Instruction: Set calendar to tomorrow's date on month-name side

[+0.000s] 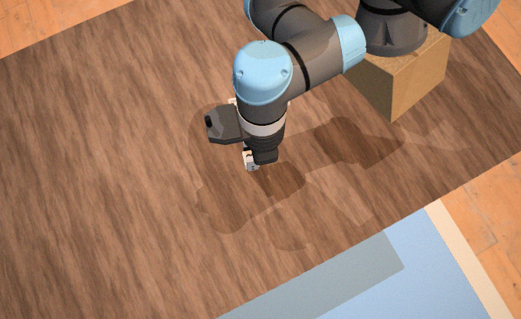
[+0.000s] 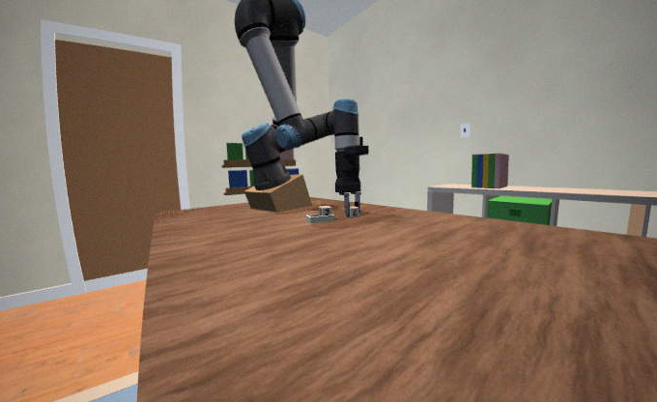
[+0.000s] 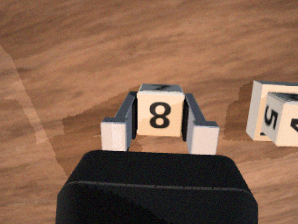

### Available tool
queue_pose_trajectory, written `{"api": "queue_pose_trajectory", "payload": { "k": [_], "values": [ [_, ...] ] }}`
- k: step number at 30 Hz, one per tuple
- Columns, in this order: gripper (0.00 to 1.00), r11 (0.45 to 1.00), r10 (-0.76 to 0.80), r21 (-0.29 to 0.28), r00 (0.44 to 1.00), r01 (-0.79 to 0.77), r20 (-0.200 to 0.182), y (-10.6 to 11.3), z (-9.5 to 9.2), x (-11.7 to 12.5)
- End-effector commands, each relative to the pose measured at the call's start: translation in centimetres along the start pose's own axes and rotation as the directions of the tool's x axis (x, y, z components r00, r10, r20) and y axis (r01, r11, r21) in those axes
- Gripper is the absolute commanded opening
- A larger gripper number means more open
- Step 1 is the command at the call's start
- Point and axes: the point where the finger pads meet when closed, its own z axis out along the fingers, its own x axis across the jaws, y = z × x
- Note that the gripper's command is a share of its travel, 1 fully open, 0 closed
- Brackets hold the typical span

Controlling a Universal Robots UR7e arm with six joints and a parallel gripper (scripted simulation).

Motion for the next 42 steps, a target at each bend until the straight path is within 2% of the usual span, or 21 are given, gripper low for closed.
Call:
{"api": "queue_pose_trajectory", "payload": {
  "k": [1,22,23,25,26,30,31,33,34,36,37,42],
  "values": [
    [0.57,1.0,0.001,-0.002,1.0,-0.001,0.0,0.07,0.07,0.05],
    [0.57,1.0,0.001,-0.002,1.0,-0.001,0.0,0.07,0.07,0.05],
    [0.63,1.0,0.001,-0.002,1.0,-0.001,0.0,0.07,0.07,0.05],
    [0.63,1.0,0.001,-0.002,1.0,-0.001,0.0,0.07,0.07,0.05],
    [0.69,1.0,0.001,-0.002,1.0,-0.001,0.0,0.07,0.07,0.05],
    [0.69,1.0,0.001,-0.002,1.0,-0.001,0.0,0.07,0.07,0.05],
    [0.75,1.0,0.001,-0.002,1.0,-0.001,0.0,0.07,0.07,0.05],
    [0.75,1.0,0.001,-0.002,1.0,-0.001,0.0,0.07,0.07,0.05],
    [0.81,1.0,0.001,-0.002,1.0,-0.001,0.0,0.07,0.07,0.05],
    [0.81,1.0,0.001,-0.002,1.0,-0.001,0.0,0.07,0.07,0.05],
    [0.87,1.0,0.001,-0.002,1.0,-0.001,0.0,0.07,0.07,0.05],
    [0.87,1.0,0.001,-0.002,1.0,-0.001,0.0,0.07,0.07,0.05]
  ]
}}
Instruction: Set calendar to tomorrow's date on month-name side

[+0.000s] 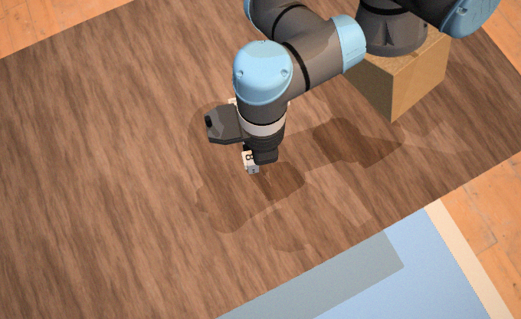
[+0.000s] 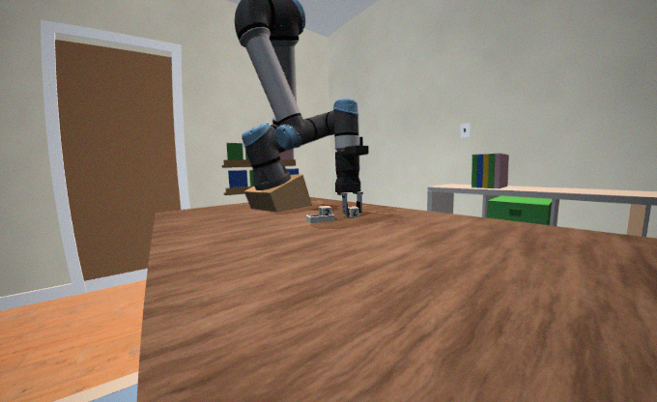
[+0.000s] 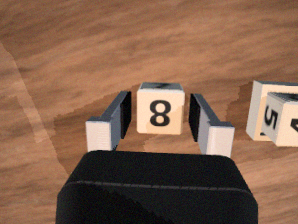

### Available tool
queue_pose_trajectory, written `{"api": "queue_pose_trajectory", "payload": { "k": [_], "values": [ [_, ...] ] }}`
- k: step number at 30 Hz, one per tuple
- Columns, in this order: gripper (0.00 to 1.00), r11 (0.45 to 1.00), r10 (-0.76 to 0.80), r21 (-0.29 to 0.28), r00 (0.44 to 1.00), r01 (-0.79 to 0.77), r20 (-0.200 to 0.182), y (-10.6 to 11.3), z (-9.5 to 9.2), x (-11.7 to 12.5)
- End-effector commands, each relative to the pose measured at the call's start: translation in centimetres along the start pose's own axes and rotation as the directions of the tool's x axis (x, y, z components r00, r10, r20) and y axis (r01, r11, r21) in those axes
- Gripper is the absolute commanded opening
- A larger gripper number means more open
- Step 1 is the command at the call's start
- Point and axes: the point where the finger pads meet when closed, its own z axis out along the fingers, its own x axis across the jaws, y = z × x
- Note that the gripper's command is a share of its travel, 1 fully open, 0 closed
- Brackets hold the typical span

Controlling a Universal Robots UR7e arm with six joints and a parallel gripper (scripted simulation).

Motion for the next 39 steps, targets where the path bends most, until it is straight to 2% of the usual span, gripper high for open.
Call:
{"api": "queue_pose_trajectory", "payload": {
  "k": [1,9,20,35,39],
  "values": [
    [0.87,1.0,0.001,-0.002,1.0,-0.001,0.0,0.1,0.1,0.1],
    [0.87,1.0,0.001,0.0,1.0,-0.001,0.0,0.0,-0.1,0.0],
    [0.87,1.0,0.001,0.004,1.0,-0.001,0.002,-0.2,-1.7,-0.1],
    [0.87,1.0,0.001,0.004,1.0,-0.001,0.002,-0.2,-7.5,-0.1],
    [0.87,1.0,0.001,0.004,1.0,-0.001,0.002,-0.2,-8.1,-0.1]
  ]
}}
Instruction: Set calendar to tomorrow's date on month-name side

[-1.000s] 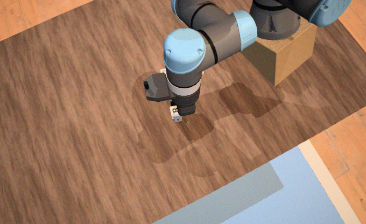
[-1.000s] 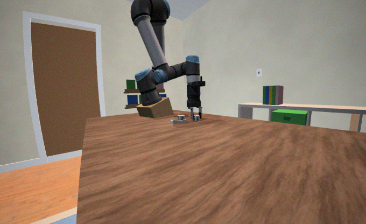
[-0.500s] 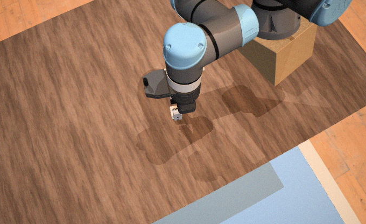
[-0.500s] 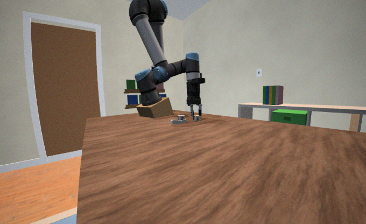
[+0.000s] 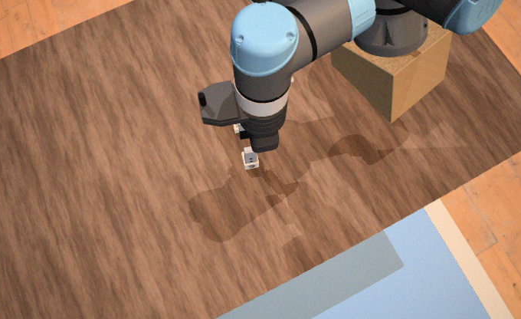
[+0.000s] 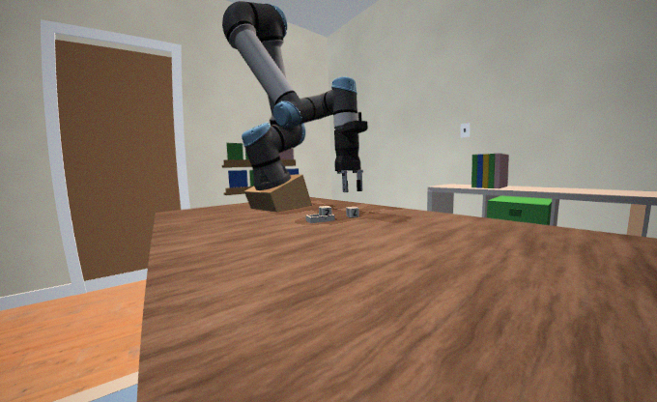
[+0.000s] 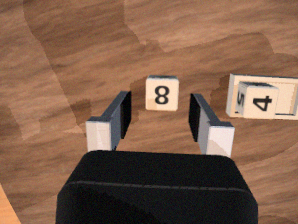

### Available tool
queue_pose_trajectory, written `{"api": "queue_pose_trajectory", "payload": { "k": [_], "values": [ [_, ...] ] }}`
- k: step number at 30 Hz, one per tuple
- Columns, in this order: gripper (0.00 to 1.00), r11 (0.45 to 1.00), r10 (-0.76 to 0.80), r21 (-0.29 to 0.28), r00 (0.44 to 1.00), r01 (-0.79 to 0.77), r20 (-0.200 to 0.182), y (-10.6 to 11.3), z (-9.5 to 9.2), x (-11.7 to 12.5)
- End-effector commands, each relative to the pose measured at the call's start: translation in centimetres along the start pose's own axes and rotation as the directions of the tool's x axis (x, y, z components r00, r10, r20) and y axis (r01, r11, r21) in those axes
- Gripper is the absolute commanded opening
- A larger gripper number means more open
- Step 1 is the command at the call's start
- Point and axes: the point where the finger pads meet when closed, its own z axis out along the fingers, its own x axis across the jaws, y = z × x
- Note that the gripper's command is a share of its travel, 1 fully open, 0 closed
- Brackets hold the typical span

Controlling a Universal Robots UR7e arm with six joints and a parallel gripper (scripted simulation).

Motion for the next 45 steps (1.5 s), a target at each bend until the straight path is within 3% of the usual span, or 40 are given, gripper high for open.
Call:
{"api": "queue_pose_trajectory", "payload": {
  "k": [1,10,11,45],
  "values": [
    [0.87,1.0,0.0,-0.014,1.0,0.0,-0.006,0.07,-1.64,-0.02],
    [0.87,1.0,0.0,-0.014,1.0,0.0,-0.006,0.06,-2.47,-0.03],
    [1.0,1.0,0.0,-0.015,1.0,0.0,-0.006,0.05,-2.47,-0.03],
    [1.0,1.0,-0.02,-0.018,1.0,0.02,-0.007,0.08,-2.33,0.07]
  ]
}}
